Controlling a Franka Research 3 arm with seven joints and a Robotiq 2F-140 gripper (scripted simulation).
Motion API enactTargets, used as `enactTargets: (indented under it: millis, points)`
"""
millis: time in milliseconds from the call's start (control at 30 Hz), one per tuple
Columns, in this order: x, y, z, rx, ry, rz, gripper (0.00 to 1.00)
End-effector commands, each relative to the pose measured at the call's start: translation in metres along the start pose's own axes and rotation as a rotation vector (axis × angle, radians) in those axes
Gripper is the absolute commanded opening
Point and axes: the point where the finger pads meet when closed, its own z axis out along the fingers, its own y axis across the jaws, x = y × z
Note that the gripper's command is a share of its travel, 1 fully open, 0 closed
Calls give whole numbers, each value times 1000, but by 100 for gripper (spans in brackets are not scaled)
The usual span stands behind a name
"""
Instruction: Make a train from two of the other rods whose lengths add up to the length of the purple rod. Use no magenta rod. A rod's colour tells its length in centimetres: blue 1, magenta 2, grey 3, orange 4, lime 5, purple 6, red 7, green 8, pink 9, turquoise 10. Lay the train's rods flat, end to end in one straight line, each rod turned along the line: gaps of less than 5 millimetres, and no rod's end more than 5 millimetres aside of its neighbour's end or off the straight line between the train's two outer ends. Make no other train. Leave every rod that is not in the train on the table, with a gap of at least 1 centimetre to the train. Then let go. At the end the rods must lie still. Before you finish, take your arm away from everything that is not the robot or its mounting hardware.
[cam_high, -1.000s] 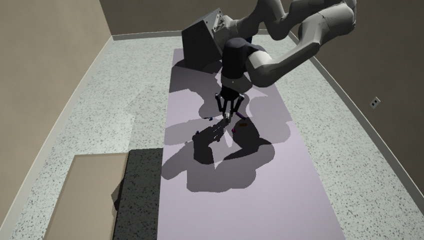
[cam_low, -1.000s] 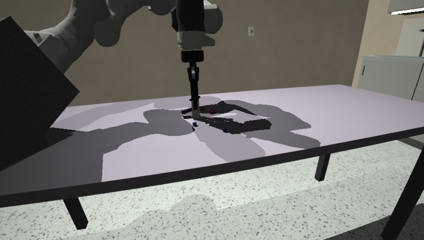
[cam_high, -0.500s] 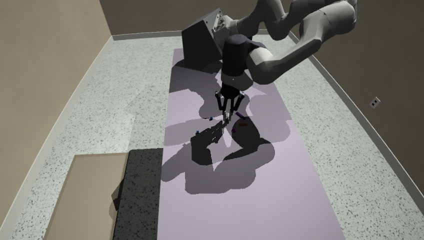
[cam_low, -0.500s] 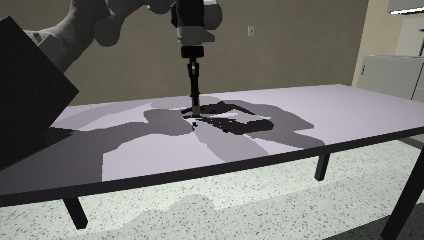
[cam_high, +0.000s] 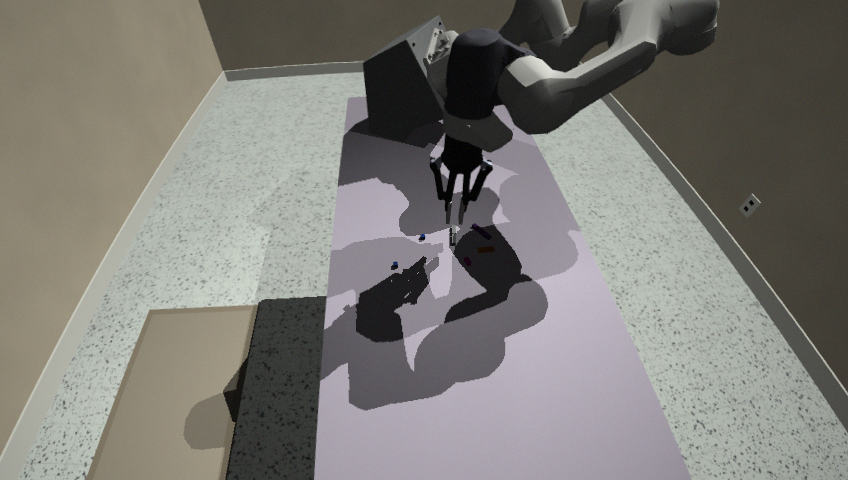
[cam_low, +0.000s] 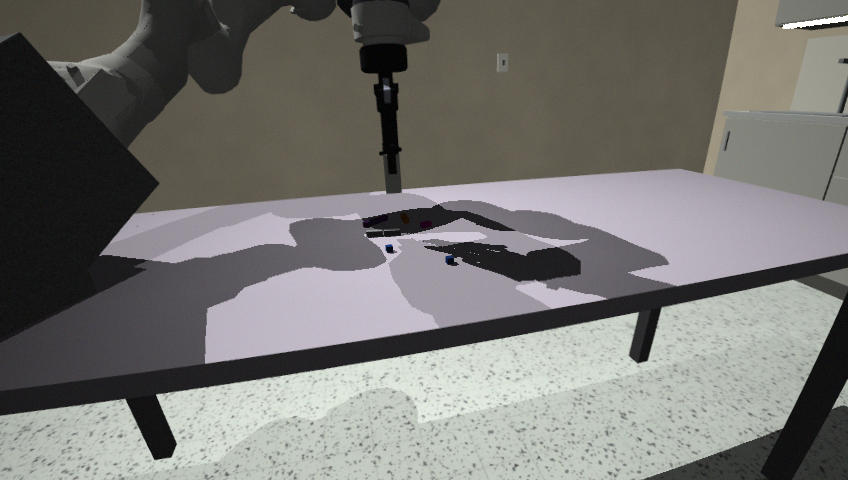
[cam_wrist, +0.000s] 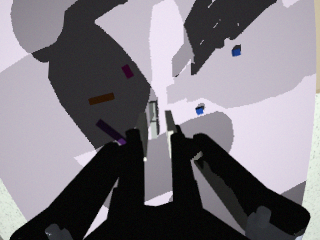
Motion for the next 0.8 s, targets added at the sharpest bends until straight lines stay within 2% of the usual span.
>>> enactTargets:
  millis: [0, 167, 200, 767]
  points:
    - [-6, -5, -4, 16, -18, 21, 15]
    - [-5, -5, -8, 16, -18, 21, 15]
    - [-5, -5, -8, 16, -18, 21, 100]
    - [-5, -5, -8, 16, -18, 21, 100]
